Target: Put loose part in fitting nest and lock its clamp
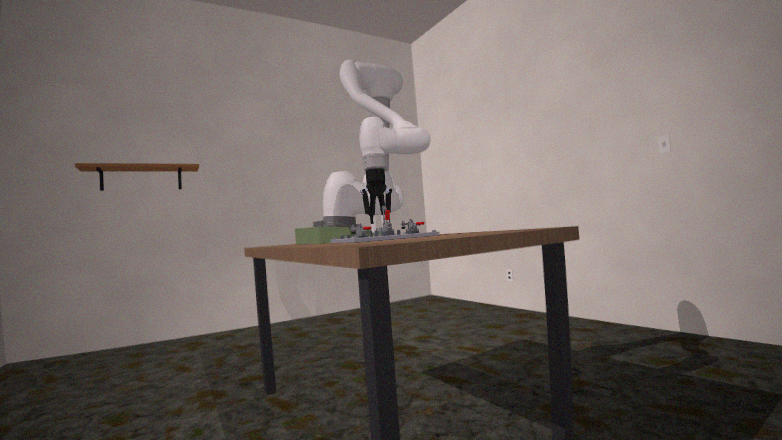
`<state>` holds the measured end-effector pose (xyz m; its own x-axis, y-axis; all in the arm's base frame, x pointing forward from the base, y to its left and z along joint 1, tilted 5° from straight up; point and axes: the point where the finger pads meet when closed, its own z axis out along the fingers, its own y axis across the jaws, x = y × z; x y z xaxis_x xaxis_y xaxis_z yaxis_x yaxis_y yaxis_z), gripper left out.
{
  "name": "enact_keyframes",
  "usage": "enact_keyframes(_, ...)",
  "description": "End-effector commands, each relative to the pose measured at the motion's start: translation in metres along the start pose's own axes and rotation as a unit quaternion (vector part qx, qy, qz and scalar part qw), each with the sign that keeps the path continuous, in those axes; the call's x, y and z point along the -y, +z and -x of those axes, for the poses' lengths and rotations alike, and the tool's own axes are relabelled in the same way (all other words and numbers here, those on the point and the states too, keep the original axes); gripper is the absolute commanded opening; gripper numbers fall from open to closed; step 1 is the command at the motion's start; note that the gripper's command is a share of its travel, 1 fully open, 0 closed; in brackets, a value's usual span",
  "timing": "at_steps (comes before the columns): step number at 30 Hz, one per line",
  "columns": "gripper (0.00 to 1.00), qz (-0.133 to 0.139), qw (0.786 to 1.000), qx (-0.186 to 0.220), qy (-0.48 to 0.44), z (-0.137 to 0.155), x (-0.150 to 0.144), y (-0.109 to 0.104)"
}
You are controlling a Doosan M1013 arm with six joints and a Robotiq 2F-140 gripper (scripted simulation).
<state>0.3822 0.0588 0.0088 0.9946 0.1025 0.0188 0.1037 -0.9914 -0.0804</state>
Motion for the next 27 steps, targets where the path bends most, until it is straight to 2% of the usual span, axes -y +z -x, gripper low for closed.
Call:
enact_keyframes(1, 0.10, -0.001, 1.000, 0.001, -0.002, 0.0017, 0.0025, 0.0021)
enact_keyframes(27, 0.10, -0.001, 1.000, 0.001, -0.002, 0.0013, 0.0012, 0.0069)
